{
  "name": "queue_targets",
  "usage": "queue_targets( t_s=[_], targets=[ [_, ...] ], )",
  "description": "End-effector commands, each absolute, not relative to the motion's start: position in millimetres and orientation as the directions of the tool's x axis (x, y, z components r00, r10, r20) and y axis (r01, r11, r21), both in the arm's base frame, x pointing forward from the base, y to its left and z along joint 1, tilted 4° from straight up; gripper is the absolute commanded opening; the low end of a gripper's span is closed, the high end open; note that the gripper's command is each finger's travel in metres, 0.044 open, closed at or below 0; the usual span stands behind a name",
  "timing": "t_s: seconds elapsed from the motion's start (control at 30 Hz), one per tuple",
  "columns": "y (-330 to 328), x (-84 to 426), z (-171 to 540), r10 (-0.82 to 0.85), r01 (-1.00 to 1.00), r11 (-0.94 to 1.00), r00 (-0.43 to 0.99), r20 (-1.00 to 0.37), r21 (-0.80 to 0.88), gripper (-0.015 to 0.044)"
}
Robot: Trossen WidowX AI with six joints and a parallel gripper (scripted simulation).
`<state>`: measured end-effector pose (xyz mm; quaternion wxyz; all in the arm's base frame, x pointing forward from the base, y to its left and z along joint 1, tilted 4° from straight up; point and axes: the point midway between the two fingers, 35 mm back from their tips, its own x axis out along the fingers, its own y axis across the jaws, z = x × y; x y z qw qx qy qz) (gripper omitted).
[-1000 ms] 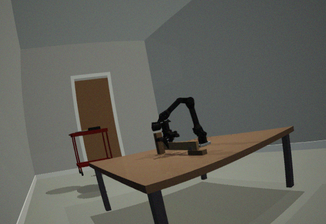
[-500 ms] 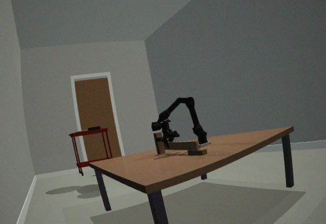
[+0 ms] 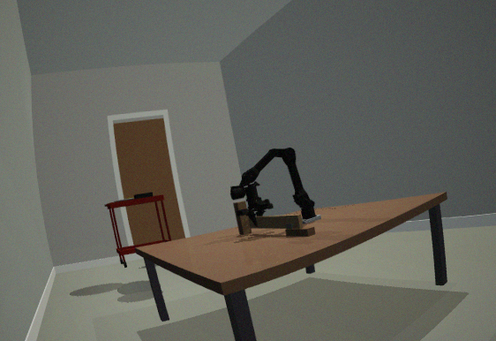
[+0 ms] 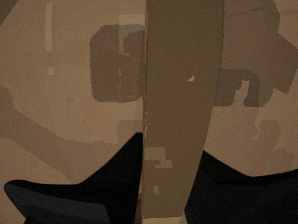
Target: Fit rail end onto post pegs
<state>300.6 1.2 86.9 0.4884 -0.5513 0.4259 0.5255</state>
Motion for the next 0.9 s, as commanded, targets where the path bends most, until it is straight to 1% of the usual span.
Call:
queue_targets(
  t_s=[0.0,0.87],
  targets=[
    [1.3,301.7,88.9,0.044,-0.983,-0.159,0.09,-0.995,-0.096,0.0],
    [-3.6,301.7,86.9,0.044,-0.983,-0.16,0.09,-0.995,-0.095,0.0]
  ],
)
